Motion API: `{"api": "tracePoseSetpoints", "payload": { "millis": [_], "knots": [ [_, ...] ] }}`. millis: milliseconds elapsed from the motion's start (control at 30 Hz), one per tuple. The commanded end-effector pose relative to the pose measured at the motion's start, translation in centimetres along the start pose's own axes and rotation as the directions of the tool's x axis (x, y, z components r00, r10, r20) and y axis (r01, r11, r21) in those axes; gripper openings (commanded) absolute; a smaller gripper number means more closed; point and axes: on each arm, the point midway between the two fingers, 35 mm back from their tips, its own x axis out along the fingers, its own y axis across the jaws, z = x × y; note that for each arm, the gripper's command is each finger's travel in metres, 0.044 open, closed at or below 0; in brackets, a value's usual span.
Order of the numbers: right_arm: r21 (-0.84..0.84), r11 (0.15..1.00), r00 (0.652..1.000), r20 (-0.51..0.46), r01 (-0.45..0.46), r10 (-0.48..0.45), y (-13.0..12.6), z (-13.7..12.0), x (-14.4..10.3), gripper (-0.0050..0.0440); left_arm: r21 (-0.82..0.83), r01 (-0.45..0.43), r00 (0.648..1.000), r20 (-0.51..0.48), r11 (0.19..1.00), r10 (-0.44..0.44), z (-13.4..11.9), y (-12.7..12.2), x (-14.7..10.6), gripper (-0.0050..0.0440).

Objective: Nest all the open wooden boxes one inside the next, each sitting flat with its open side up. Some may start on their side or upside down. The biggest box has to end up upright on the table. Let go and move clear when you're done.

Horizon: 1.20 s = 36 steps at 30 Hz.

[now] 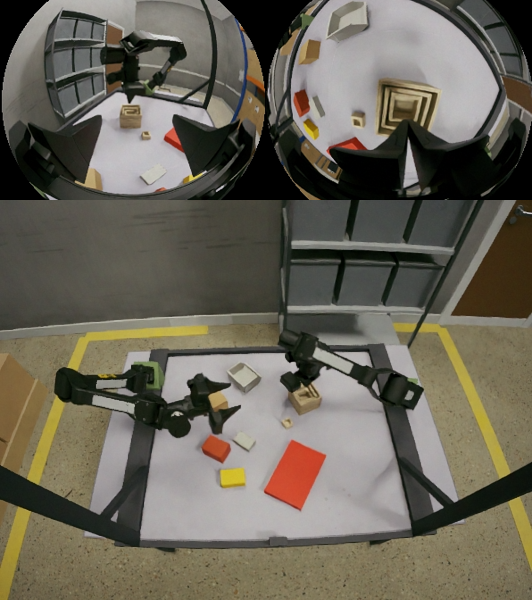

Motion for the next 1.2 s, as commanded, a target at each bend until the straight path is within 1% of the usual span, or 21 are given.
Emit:
{"api": "tracePoseSetpoints", "payload": {
  "millis": [0,100,200,300,433,500,533,600,767,900,1000,1067,1133,1167],
  "knots": [
    [-0.198,0.98,1.0,-0.005,0.002,-0.003,0.3,0.0,-1.0,-0.005,-0.011,0.014,1.0,0.009,1.0,-0.014,0.3,-0.4,-0.3,0.04],
    [-0.34,0.94,1.0,-0.005,0.001,-0.003,0.3,0.0,-1.5,-0.005,-0.011,0.014,1.0,0.009,1.0,-0.014,0.3,-0.4,-0.3,0.04],
    [-0.475,0.88,1.0,-0.006,0.0,-0.003,0.2,-0.1,-2.1,-0.005,-0.011,0.014,1.0,0.009,1.0,-0.014,0.3,-0.4,-0.3,0.04],
    [-0.6,0.8,1.0,-0.007,-0.002,-0.003,0.2,-0.1,-2.6,-0.005,-0.011,0.014,1.0,0.009,1.0,-0.014,0.3,-0.4,-0.3,0.04],
    [-0.748,0.664,1.0,-0.008,-0.004,-0.003,0.2,-0.2,-3.2,-0.005,-0.011,0.014,1.0,0.009,1.0,-0.014,0.3,-0.4,-0.3,0.04],
    [-0.748,0.664,1.0,-0.008,-0.004,-0.003,0.2,-0.2,-3.2,-0.005,-0.011,0.014,1.0,0.009,1.0,-0.014,0.3,-0.4,-0.3,0.04],
    [-0.778,0.628,1.0,-0.01,-0.006,-0.003,0.2,-0.3,-3.2,-0.005,-0.011,0.014,1.0,0.009,1.0,-0.014,0.3,-0.4,-0.3,0.04],
    [-0.801,0.599,1.0,-0.01,-0.006,-0.003,0.2,-0.3,-3.4,-0.005,-0.011,0.014,1.0,0.009,1.0,-0.014,0.3,-0.4,-0.3,0.04],
    [-0.802,0.597,1.0,-0.011,-0.007,-0.003,0.3,-0.3,-3.3,-0.005,-0.007,0.013,1.0,0.007,1.0,-0.012,0.3,-0.3,-0.3,0.04],
    [-0.813,0.582,1.0,-0.011,-0.007,-0.003,0.7,-0.4,-3.0,-0.005,0.065,-0.027,0.999,-0.03,0.998,0.029,0.2,0.3,0.7,0.04],
    [-0.834,0.552,1.0,-0.005,-0.004,0.0,1.5,-0.6,-2.7,-0.005,0.197,-0.089,0.988,-0.103,0.976,0.111,-0.3,2.0,2.2,0.04],
    [-0.834,0.552,1.0,-0.005,-0.004,0.0,1.5,-0.6,-2.7,-0.005,0.197,-0.089,0.988,-0.103,0.976,0.111,-0.3,2.0,2.2,0.04],
    [-0.851,0.526,1.0,-0.003,-0.002,-0.002,2.2,-0.7,-2.2,-0.005,0.316,-0.128,0.965,-0.178,0.94,0.191,-0.8,3.8,3.5,0.04],
    [-0.86,0.51,1.0,-0.002,-0.001,-0.002,2.6,-0.8,-2.0,-0.005,0.379,-0.139,0.946,-0.224,0.915,0.236,-1.1,4.9,4.1,0.04]
  ]
}}
